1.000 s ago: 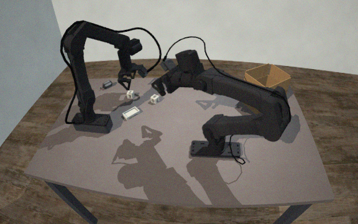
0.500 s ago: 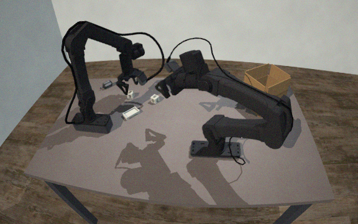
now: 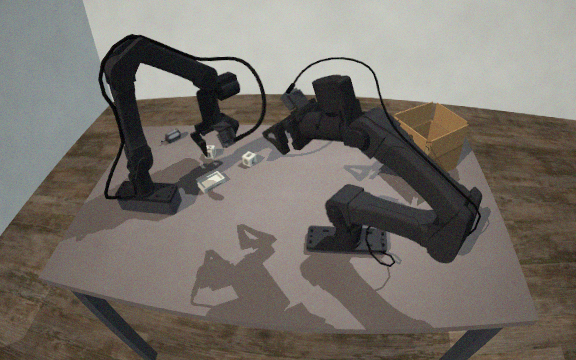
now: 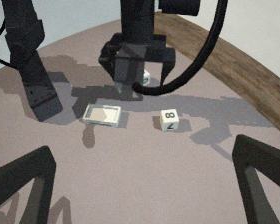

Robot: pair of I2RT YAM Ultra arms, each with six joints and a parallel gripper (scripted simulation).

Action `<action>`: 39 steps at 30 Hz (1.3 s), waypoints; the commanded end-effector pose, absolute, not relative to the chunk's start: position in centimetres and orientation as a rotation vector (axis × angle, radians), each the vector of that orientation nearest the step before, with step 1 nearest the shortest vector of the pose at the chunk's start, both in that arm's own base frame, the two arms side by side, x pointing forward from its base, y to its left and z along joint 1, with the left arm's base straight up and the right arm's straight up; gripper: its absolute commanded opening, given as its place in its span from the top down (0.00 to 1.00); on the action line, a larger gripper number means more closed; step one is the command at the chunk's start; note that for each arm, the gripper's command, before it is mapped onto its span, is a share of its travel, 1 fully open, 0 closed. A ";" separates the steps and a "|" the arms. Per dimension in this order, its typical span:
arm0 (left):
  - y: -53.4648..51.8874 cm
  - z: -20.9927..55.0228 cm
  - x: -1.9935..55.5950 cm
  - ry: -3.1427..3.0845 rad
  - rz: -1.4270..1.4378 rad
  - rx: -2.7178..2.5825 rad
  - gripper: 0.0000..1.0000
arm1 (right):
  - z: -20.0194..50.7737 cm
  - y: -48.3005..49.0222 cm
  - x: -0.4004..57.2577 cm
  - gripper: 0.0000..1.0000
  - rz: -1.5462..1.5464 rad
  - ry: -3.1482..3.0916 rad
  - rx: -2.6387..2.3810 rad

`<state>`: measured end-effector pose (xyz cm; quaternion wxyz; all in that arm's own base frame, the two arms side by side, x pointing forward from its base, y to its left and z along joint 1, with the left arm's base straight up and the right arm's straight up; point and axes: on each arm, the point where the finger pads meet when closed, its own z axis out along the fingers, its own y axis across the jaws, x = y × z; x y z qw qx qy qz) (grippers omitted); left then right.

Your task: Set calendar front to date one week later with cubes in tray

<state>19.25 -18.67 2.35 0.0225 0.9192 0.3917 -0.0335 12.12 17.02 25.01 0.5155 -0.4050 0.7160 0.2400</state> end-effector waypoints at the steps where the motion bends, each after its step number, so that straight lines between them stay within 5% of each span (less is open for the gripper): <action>1: -19.3 2.8 19.2 1.141 -0.115 2.845 0.00 | 25.3 16.4 11.5 0.00 0.577 1.722 -0.990; 19: -18.9 2.8 20.0 1.429 -0.099 2.691 0.00 | 26.3 17.4 12.4 0.00 0.582 1.701 -0.964; 39: -15.2 2.8 22.8 2.426 -0.037 1.804 0.00 | 27.5 23.2 17.0 0.00 0.574 1.705 -0.944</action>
